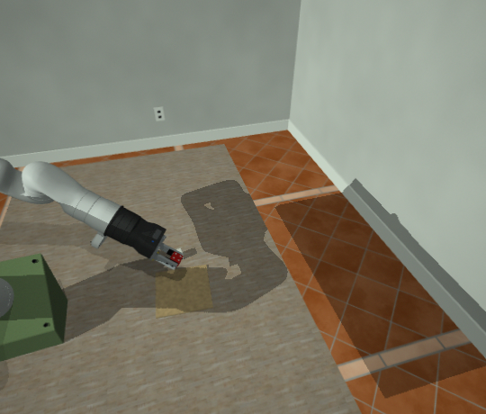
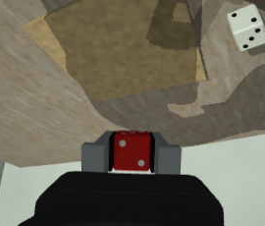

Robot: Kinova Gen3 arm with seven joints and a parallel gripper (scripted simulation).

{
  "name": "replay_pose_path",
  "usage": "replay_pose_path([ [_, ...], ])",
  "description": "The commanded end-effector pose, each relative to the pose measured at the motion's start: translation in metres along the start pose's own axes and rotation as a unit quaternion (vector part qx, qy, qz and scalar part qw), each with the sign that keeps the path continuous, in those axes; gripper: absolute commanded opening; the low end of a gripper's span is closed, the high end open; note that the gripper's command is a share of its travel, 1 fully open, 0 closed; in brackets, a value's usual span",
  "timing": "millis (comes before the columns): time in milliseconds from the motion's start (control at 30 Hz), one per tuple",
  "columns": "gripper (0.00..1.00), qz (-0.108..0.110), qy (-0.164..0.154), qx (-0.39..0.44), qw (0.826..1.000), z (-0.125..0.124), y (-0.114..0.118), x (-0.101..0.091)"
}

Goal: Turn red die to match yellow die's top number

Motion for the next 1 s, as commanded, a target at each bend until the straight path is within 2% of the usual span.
replay_pose_path([
  [0,0.49,-0.009,-0.008,0.008,1.000,0.004,-0.006,0.010],
  [667,0.49,-0.017,-0.015,0.009,1.000,0.008,-0.011,0.018],
  [967,0.49,-0.017,-0.015,0.009,1.000,-0.005,-0.009,0.025],
])
Point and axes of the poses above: the point where the finger pads meet when closed, its own x axis out along the fingers, its own y axis across the jaws, z = x × y, the point moved 3 cm from there along -x, back along the fingers, and after that the axes turned 6 degrees about -x, right-handed, at the moved point
